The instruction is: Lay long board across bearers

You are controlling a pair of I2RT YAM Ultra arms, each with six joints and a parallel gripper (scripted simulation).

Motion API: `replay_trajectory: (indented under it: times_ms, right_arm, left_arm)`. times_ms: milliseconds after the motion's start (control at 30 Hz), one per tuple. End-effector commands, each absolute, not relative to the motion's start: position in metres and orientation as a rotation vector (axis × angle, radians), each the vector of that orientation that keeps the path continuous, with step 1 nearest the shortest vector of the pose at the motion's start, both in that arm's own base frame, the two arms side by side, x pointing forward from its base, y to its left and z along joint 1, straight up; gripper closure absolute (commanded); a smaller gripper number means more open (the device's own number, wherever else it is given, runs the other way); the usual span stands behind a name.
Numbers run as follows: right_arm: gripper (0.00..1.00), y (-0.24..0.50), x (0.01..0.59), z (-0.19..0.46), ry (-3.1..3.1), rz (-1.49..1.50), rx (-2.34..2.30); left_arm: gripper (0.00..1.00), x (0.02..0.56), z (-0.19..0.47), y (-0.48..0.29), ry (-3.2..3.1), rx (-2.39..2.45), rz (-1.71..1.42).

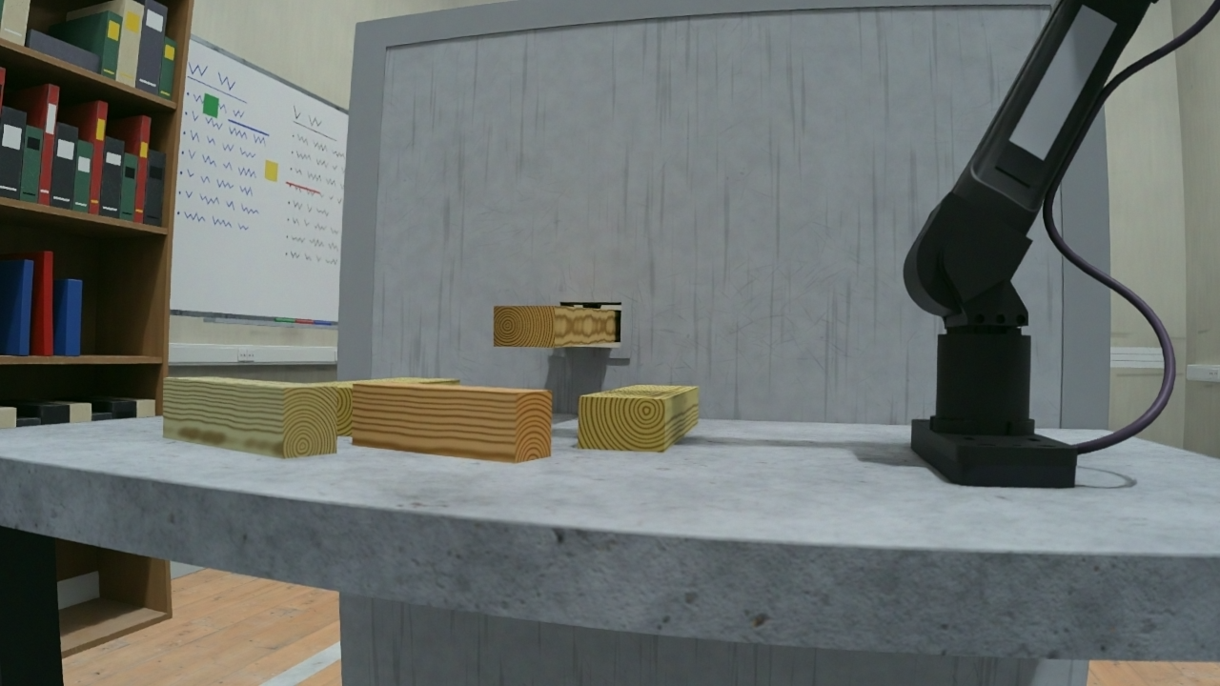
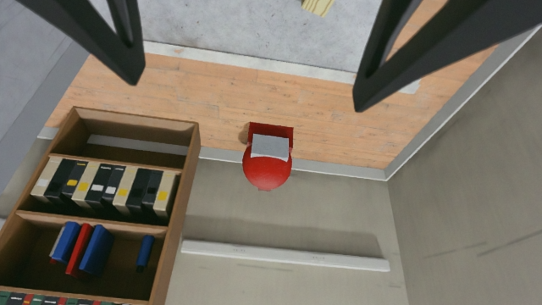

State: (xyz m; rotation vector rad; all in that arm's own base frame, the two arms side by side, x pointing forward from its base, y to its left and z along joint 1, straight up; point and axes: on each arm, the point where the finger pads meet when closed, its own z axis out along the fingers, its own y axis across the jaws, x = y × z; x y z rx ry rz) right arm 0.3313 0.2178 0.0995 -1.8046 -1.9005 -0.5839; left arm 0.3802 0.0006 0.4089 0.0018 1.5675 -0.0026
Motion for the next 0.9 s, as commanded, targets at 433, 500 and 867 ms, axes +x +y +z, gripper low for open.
replay_trajectory:
  times_ms: [433, 500, 867]
  right_arm:
    - [1.00, 0.239, 0.333, 0.129, -1.849, -0.752, -1.678]
    - [1.00, 0.242, 0.329, 0.130, -1.855, -0.749, -1.668]
    - [1.00, 0.236, 0.346, 0.146, -1.862, -0.809, -1.689]
  left_arm:
    - [0.00, 0.370, 0.422, -0.002, 1.534, 0.012, 0.001]
    - [0.00, 0.370, 0.422, -0.002, 1.534, 0.012, 0.001]
    - [0.25, 0.370, 0.422, -0.002, 1.534, 0.012, 0.001]
